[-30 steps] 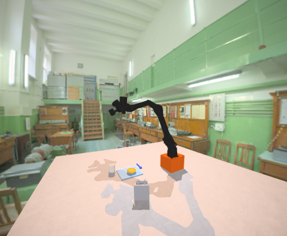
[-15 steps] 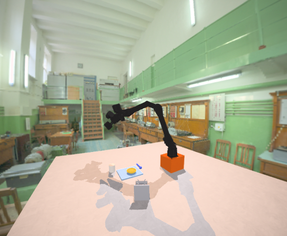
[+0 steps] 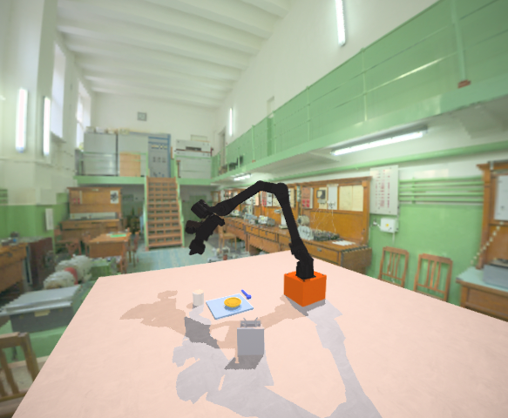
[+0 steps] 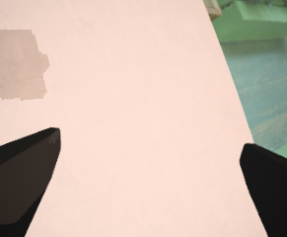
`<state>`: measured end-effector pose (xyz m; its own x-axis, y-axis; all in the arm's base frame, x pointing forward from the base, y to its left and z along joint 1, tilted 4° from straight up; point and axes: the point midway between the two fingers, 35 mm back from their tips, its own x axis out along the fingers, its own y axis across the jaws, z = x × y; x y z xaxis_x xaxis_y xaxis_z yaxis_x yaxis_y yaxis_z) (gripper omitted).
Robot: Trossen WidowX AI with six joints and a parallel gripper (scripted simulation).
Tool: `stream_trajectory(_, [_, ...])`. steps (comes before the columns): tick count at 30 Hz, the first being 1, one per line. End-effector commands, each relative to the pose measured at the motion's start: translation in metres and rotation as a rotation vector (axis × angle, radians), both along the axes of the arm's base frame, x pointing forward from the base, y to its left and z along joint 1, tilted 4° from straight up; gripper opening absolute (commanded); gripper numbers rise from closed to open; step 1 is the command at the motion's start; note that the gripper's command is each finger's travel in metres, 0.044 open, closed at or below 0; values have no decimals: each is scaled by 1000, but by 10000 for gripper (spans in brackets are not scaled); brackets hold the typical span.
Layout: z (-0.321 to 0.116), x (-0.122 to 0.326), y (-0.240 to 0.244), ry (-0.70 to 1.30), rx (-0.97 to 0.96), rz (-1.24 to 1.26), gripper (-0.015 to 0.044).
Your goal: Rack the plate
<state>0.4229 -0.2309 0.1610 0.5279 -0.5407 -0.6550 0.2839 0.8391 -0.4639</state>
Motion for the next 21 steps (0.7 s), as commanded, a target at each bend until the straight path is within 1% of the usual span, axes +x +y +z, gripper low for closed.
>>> stream_trajectory(1, [-27, -7, 31, 82, 75, 56, 400])
stream_trajectory(9, [-79, -33, 99, 277, 225, 168, 400])
stream_trajectory(21, [-135, -112, 184, 603, 416, 288, 400])
